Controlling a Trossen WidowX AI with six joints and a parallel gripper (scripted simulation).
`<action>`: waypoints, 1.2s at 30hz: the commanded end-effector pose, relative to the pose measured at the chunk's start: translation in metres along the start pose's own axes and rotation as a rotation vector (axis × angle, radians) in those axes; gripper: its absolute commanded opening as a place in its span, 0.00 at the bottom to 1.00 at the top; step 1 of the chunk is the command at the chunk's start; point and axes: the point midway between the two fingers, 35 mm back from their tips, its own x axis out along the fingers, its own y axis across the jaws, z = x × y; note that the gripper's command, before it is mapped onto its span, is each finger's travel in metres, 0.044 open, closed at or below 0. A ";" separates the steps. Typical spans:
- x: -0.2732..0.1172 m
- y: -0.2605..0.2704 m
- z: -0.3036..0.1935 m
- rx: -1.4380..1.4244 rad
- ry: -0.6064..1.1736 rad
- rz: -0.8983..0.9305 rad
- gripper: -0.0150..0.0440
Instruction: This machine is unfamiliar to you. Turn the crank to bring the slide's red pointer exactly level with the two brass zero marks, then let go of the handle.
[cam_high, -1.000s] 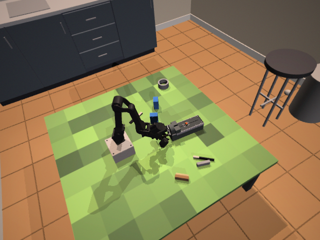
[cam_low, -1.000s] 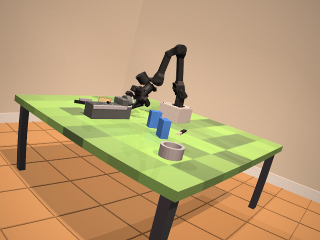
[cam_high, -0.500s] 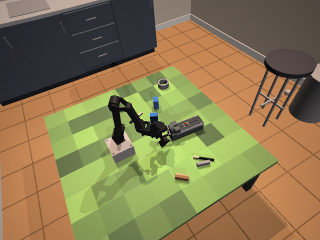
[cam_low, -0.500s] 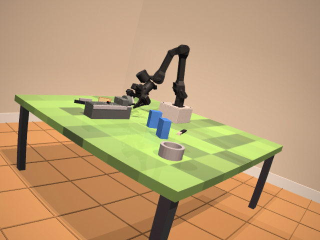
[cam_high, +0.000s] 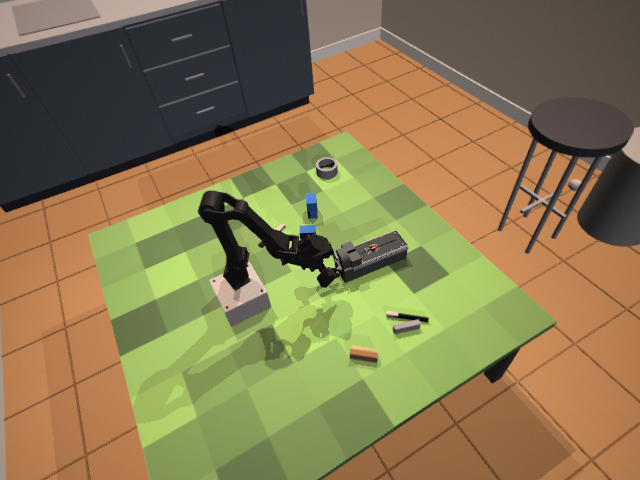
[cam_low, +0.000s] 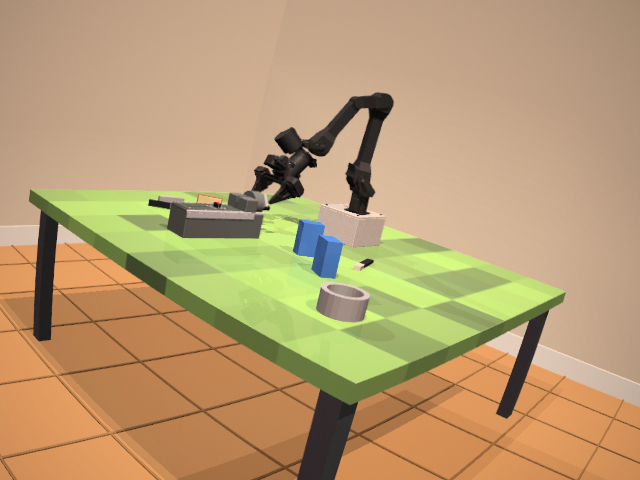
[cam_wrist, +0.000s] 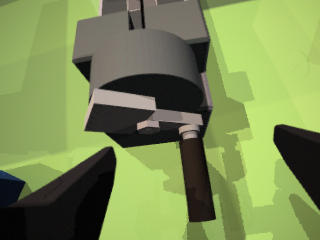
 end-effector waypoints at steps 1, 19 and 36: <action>-0.009 -0.002 0.016 -0.005 -0.009 -0.001 1.00; -0.056 -0.001 0.092 -0.012 0.007 -0.024 1.00; 0.015 0.016 0.163 -0.047 0.031 -0.109 1.00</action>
